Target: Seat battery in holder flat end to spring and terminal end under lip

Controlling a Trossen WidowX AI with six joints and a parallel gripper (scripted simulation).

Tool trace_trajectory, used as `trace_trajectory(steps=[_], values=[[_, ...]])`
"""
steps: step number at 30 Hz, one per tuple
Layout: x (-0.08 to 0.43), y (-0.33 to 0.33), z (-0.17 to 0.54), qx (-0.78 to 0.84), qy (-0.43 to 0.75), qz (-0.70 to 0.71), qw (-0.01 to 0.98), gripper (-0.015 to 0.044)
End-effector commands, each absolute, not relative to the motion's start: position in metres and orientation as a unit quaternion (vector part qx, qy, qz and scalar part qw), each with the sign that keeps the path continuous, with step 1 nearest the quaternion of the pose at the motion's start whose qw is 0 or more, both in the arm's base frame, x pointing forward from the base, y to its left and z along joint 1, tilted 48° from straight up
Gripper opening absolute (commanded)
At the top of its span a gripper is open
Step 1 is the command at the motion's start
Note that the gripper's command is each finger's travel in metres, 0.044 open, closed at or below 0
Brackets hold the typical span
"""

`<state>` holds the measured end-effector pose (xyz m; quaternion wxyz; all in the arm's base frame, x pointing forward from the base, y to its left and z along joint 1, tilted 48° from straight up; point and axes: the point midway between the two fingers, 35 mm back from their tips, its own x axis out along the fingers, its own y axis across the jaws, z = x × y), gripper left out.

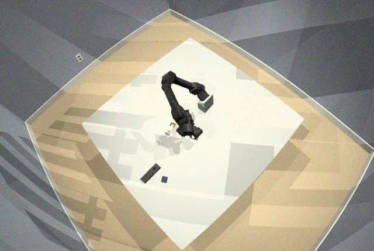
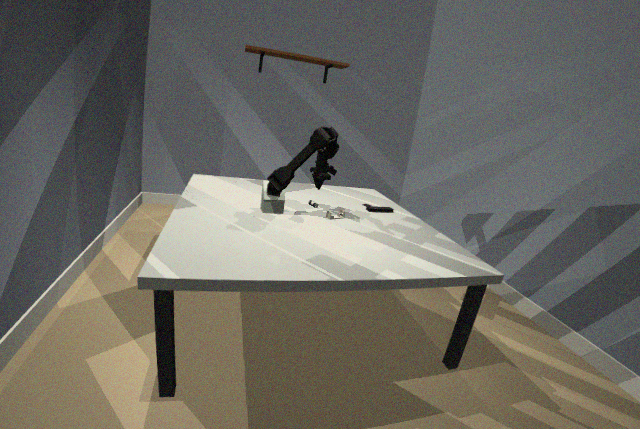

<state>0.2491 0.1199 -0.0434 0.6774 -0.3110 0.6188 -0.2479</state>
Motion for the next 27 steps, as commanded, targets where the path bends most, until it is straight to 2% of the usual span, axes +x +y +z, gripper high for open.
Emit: trace_trajectory(steps=[1,9,27], values=[[0.249,0.108,-0.063,-0.137,0.538,-0.394,0.732,0.0248],[0.247,0.093,-0.088,0.132,0.363,-0.559,0.734,0.0248],[0.247,0.092,-0.089,0.138,0.359,-0.562,0.733,0.0248]])
